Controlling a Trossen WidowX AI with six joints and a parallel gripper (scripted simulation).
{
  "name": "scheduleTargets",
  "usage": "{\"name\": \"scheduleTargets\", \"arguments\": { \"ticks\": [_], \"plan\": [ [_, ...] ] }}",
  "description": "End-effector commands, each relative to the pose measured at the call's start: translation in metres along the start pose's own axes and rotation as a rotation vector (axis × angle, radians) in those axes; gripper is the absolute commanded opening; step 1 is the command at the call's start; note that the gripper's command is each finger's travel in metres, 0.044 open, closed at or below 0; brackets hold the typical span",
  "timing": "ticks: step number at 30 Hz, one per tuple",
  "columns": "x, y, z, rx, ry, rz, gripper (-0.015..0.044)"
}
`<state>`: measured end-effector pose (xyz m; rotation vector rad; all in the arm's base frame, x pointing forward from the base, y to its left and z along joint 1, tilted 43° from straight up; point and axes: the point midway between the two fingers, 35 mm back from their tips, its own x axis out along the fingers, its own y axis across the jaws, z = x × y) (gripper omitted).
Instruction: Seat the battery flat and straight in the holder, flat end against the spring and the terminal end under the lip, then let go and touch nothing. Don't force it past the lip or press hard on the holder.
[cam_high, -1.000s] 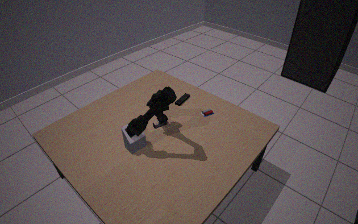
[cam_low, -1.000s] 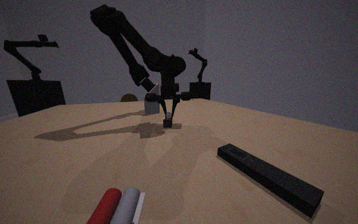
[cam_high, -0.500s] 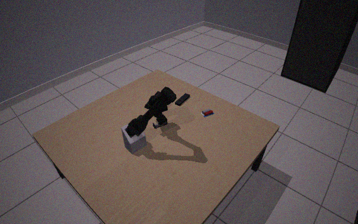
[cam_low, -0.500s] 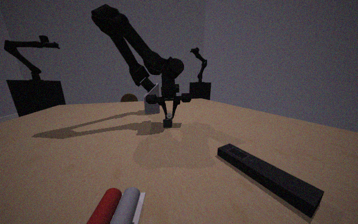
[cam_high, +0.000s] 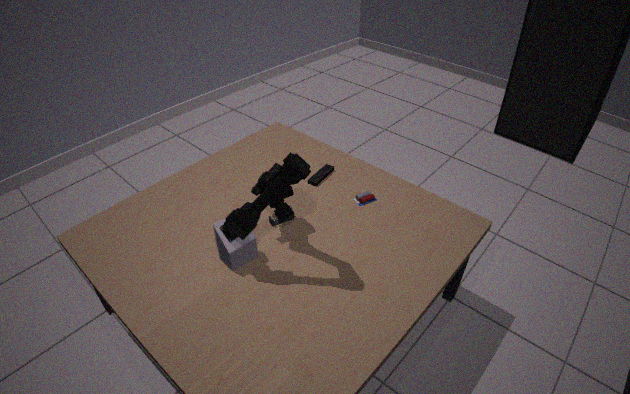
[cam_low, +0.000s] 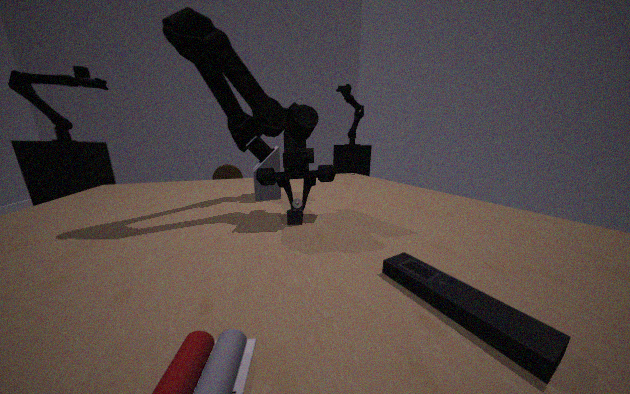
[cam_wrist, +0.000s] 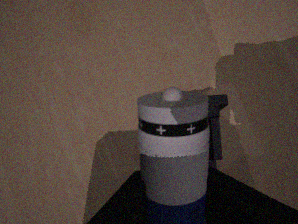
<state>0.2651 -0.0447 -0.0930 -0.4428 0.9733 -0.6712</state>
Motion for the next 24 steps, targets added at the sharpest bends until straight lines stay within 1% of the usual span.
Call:
{"name": "scheduleTargets", "arguments": {
  "ticks": [1, 10, 24],
  "plan": [
    [0.000, -0.003, -0.004, -0.009, -0.012, -0.004, 0.0077],
    [-0.001, -0.006, -0.005, -0.011, -0.046, 0.008, 0.0077],
    [-0.004, -0.006, -0.017, -0.012, -0.047, 0.016, 0.0077]
  ]
}}
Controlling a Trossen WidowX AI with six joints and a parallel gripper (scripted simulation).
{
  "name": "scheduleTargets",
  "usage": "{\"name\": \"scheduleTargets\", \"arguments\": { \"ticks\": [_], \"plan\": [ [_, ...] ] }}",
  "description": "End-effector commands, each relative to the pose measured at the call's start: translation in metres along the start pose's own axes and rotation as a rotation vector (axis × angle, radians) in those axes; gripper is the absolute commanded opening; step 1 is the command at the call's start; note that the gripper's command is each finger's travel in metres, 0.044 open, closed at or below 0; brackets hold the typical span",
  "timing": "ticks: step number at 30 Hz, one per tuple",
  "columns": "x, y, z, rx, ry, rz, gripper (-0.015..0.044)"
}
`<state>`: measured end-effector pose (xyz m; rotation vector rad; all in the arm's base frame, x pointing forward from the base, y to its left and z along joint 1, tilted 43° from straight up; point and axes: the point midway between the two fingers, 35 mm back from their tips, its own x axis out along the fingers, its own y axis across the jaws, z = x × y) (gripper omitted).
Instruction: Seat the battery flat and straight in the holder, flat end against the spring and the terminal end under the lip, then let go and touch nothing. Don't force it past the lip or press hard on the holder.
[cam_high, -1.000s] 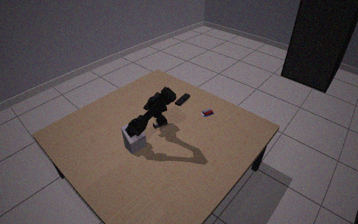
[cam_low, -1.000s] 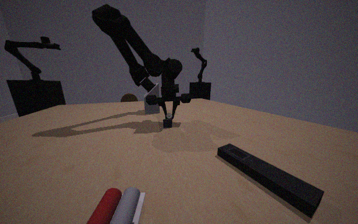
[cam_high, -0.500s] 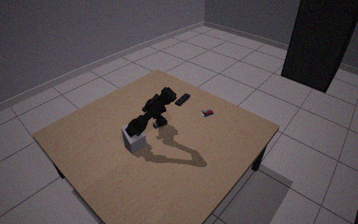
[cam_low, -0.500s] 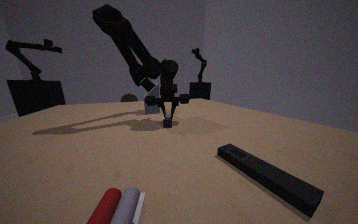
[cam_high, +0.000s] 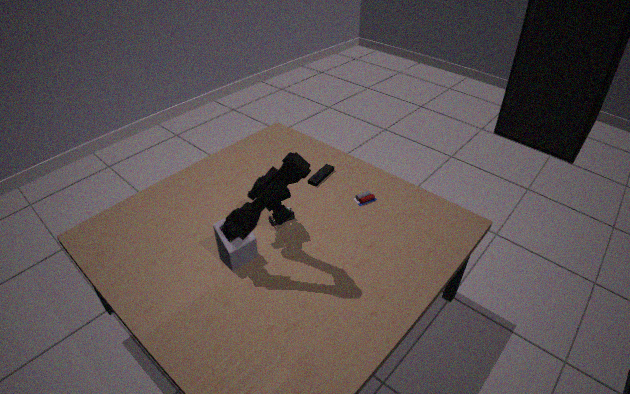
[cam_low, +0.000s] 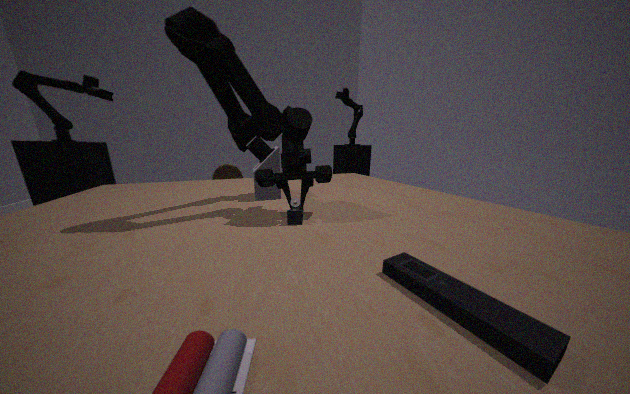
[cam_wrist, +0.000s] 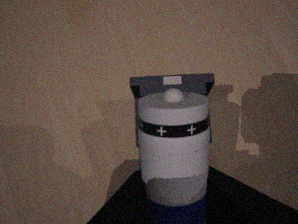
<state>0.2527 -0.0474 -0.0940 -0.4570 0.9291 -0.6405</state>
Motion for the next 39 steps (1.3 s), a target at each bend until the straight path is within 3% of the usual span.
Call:
{"name": "scheduleTargets", "arguments": {
  "ticks": [1, 39],
  "plan": [
    [-0.0024, -0.0011, -0.0070, -0.005, 0.005, 0.002, 0.0077],
    [0.0015, 0.0067, -0.0108, 0.007, 0.099, 0.032, 0.0077]
  ]
}}
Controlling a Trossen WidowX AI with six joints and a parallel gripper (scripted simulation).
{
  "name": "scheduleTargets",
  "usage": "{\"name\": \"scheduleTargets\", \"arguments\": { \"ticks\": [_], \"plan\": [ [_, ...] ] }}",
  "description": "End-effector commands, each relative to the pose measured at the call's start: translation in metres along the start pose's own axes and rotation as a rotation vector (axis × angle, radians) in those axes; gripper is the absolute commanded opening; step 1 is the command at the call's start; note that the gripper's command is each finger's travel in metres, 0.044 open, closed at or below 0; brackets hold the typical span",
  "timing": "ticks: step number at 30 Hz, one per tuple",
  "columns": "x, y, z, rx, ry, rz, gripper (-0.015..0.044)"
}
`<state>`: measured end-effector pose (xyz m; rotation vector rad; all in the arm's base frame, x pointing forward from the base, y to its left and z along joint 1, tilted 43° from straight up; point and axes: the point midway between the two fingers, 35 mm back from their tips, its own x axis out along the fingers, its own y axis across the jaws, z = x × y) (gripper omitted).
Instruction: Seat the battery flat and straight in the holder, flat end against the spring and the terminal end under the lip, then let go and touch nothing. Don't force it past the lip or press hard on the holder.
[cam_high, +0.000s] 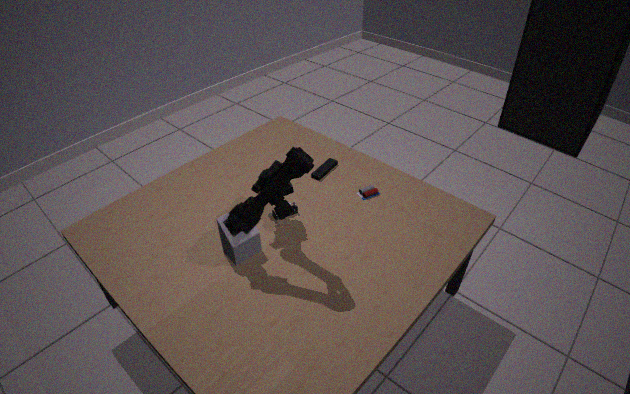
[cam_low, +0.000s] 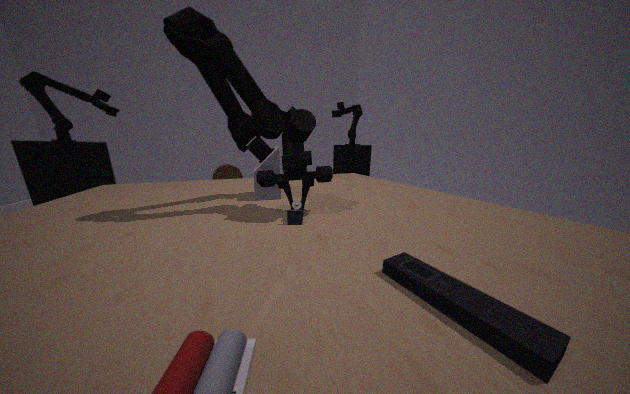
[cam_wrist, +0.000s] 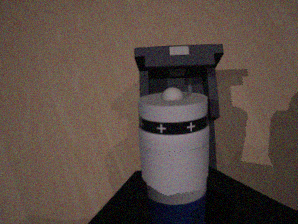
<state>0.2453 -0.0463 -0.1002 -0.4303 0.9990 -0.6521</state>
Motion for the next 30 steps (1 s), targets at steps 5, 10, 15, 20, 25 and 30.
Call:
{"name": "scheduleTargets", "arguments": {
  "ticks": [5, 10, 15, 20, 25, 30],
  "plan": [
    [0.0041, 0.0054, 0.0003, 0.010, 0.054, 0.025, 0.0077],
    [0.0060, 0.0059, 0.0008, 0.015, 0.083, 0.026, 0.0077],
    [0.0075, 0.0059, 0.0011, 0.016, 0.112, 0.025, 0.0077],
    [0.0085, 0.0054, 0.0015, 0.018, 0.142, 0.023, 0.0077],
    [0.0092, 0.0045, 0.0016, 0.020, 0.172, 0.021, 0.0077],
    [0.0096, 0.0035, 0.0018, 0.023, 0.202, 0.019, 0.0077]
  ]
}}
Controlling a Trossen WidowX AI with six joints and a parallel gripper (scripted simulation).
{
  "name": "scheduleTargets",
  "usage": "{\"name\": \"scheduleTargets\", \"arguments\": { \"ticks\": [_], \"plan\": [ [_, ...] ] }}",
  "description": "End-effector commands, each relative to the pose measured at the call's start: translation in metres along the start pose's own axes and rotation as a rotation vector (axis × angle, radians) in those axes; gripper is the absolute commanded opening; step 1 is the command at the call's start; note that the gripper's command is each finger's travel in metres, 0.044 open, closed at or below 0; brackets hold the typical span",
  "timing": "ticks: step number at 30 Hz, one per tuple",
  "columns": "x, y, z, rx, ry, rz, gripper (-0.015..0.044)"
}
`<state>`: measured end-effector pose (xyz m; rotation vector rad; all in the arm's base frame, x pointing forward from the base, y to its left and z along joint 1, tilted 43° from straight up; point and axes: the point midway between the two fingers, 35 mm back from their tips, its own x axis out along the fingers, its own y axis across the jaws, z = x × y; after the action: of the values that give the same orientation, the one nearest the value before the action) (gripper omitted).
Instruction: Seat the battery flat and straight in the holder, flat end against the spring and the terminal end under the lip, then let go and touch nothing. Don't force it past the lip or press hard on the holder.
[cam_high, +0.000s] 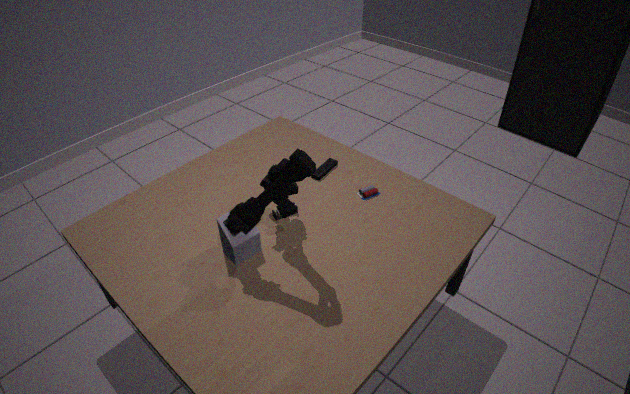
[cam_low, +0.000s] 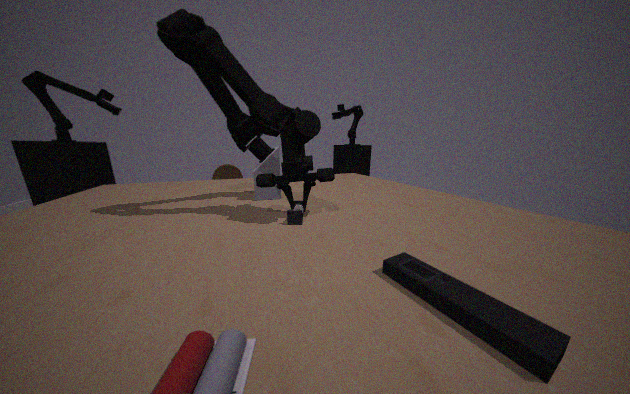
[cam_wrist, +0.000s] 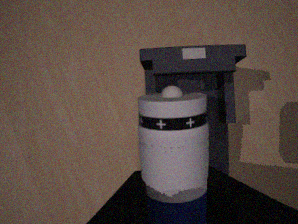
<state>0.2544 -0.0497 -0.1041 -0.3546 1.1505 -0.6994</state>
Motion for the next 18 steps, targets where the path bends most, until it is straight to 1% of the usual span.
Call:
{"name": "scheduleTargets", "arguments": {
  "ticks": [1, 18],
  "plan": [
    [0.0022, 0.0006, -0.0038, -0.001, 0.040, 0.009, 0.0077],
    [0.0020, -0.0027, -0.0026, 0.007, 0.150, 0.008, 0.0077]
  ]
}}
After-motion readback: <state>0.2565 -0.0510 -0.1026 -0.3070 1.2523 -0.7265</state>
